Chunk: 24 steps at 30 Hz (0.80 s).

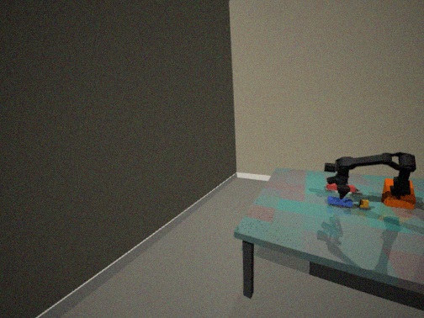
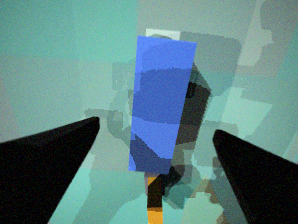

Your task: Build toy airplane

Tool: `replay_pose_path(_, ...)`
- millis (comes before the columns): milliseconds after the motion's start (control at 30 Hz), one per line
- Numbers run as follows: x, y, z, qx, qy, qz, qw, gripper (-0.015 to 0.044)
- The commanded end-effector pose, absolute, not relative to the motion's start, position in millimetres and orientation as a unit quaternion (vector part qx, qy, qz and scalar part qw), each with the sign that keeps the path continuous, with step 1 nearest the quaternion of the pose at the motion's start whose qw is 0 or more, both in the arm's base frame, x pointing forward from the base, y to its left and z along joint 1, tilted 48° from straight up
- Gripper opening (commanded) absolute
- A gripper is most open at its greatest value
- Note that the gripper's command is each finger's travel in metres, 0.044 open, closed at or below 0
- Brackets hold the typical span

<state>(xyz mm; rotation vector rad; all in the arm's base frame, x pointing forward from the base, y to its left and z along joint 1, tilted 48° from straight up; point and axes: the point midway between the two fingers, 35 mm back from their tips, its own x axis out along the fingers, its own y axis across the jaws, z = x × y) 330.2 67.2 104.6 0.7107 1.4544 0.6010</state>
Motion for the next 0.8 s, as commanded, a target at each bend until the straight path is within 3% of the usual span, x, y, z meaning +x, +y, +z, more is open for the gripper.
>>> replay_pose_path(0, 329, 72, 101, 0.316, 0.641, 0.263, 0.648, 0.044)
replay_pose_path(767, 331, 99, 77, 0.317, 0.64, 0.264, 0.648, 0.044)
